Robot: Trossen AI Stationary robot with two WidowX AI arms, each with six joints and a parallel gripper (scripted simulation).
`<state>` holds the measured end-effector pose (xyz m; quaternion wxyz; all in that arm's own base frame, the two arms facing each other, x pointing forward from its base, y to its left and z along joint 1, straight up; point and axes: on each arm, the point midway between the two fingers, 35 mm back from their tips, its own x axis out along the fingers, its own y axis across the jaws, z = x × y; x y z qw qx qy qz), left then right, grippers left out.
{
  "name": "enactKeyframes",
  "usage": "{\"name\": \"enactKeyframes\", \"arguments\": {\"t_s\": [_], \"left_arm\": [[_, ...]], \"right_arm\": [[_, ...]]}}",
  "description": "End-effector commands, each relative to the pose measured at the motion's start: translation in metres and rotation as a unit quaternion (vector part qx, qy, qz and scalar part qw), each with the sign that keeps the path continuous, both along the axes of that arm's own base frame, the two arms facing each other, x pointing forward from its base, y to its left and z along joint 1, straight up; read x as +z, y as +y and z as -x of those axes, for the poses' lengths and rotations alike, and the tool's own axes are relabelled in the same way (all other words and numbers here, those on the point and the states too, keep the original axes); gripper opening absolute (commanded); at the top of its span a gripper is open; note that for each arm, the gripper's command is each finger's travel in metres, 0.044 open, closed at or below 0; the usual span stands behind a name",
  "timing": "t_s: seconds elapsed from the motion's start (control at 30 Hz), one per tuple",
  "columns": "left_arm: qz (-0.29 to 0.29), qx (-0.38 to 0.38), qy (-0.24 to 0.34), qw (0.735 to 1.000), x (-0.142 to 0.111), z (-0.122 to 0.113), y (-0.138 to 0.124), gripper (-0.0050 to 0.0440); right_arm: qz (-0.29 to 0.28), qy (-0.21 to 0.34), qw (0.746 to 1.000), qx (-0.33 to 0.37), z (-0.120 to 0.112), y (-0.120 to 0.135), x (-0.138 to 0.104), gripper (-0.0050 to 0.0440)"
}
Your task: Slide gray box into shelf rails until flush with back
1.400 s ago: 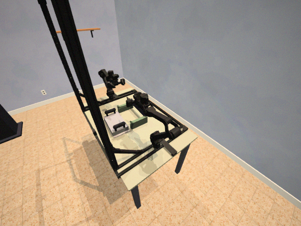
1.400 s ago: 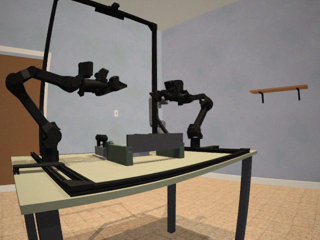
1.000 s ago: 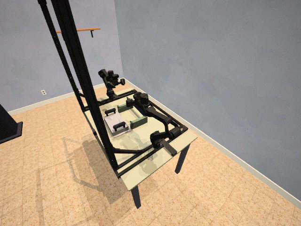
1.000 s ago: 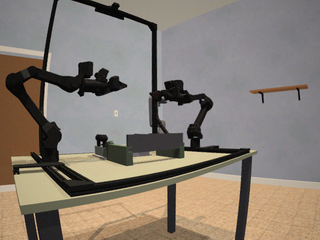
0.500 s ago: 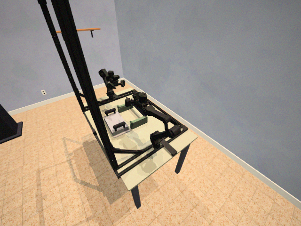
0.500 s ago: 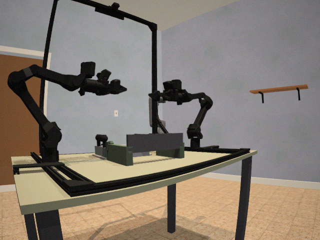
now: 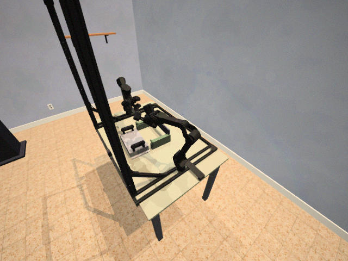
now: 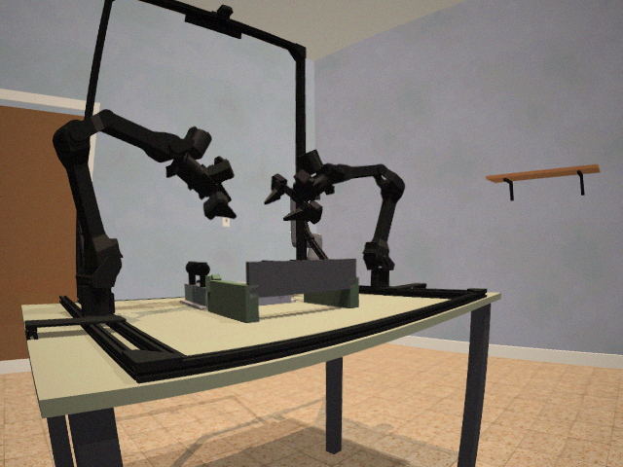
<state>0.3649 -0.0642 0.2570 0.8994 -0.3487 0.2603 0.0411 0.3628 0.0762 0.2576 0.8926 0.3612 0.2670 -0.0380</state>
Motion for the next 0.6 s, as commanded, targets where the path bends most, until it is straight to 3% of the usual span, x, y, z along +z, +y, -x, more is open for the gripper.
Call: {"name": "enactKeyframes", "arguments": {"t_s": [0.0, 0.2, 0.27, 0.37, 0.57], "left_arm": [[0.064, 0.039, 0.079, 0.994, -0.016, -0.004, -0.019, 0.038], [0.135, 0.116, 0.19, 0.965, -0.04, -0.001, -0.042, 0.038], [0.135, 0.116, 0.19, 0.965, -0.04, -0.001, -0.042, 0.038], [0.166, 0.177, 0.253, 0.937, -0.054, 0.004, -0.056, 0.038], [0.189, 0.272, 0.324, 0.886, -0.072, 0.015, -0.073, 0.038]], "right_arm": [[-0.064, 0.084, 0.994, -0.042, -0.003, 0.021, -0.018, 0.038], [-0.138, 0.198, 0.961, -0.133, 0.003, 0.048, -0.042, 0.038], [-0.138, 0.198, 0.961, -0.133, 0.003, 0.048, -0.042, 0.038], [-0.172, 0.259, 0.927, -0.208, 0.011, 0.063, -0.056, 0.038], [-0.203, 0.319, 0.866, -0.328, 0.025, 0.08, -0.072, 0.038]]}}
